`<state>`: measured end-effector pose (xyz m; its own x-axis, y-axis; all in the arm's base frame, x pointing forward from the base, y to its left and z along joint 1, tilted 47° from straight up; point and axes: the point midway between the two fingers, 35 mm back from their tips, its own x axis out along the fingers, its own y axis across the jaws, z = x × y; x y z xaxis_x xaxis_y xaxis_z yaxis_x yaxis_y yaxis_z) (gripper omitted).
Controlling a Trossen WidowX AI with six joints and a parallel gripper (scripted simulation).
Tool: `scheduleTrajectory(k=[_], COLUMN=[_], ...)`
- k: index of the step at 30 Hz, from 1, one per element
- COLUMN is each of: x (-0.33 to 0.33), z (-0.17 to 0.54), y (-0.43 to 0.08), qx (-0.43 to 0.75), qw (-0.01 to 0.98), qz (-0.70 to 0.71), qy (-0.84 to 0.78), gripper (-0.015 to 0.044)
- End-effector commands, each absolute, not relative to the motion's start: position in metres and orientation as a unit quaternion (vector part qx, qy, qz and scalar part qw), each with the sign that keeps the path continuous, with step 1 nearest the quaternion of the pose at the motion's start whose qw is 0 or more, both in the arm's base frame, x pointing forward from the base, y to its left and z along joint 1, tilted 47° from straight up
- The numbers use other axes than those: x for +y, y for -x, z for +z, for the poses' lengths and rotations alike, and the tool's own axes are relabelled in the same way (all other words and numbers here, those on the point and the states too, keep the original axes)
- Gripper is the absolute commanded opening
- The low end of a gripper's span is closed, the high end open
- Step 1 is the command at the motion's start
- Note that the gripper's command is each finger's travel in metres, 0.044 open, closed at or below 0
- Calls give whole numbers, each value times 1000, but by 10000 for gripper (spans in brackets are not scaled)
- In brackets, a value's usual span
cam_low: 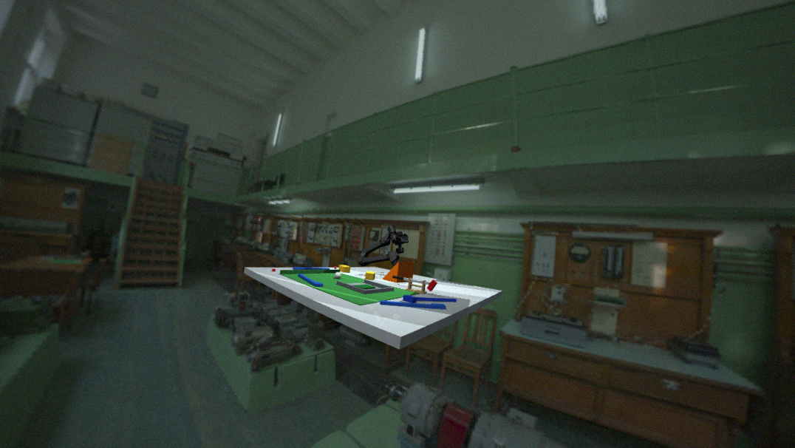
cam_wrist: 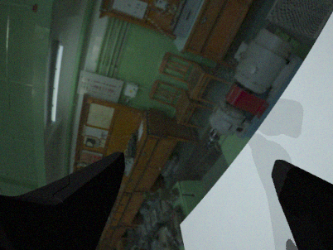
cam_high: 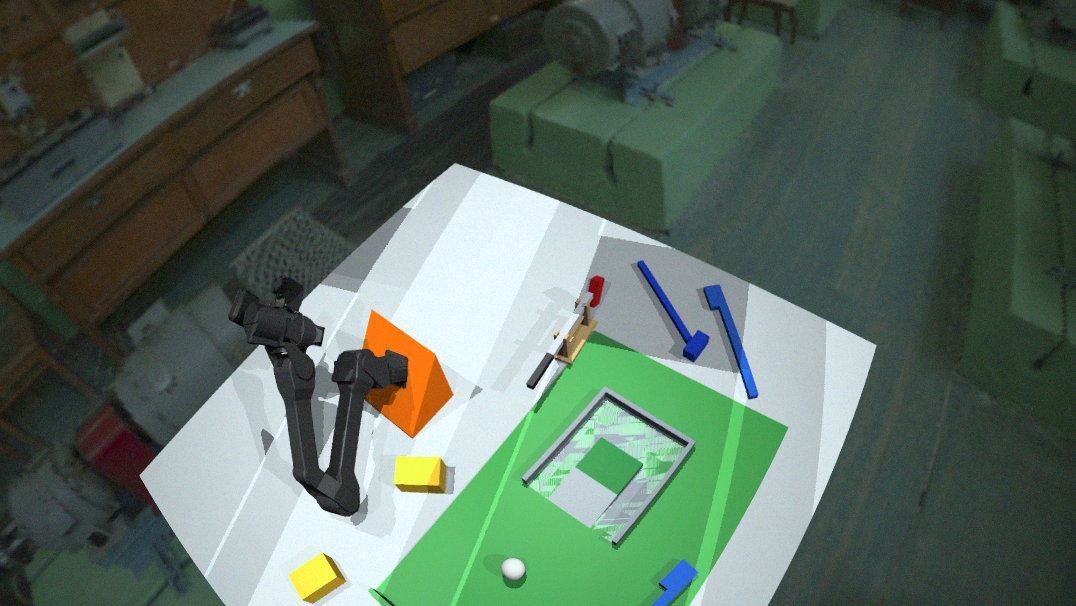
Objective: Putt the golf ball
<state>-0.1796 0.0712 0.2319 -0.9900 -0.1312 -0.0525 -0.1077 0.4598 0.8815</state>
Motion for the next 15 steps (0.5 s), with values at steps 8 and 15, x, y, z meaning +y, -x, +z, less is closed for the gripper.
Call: scheduleTrajectory(k=[8,15], x=[173,258], z=[210,161], y=[157,87], qx=[-805,-724], qw=[-173,-389], qz=[-565,-566], qy=[48,65], gripper=[440,440])
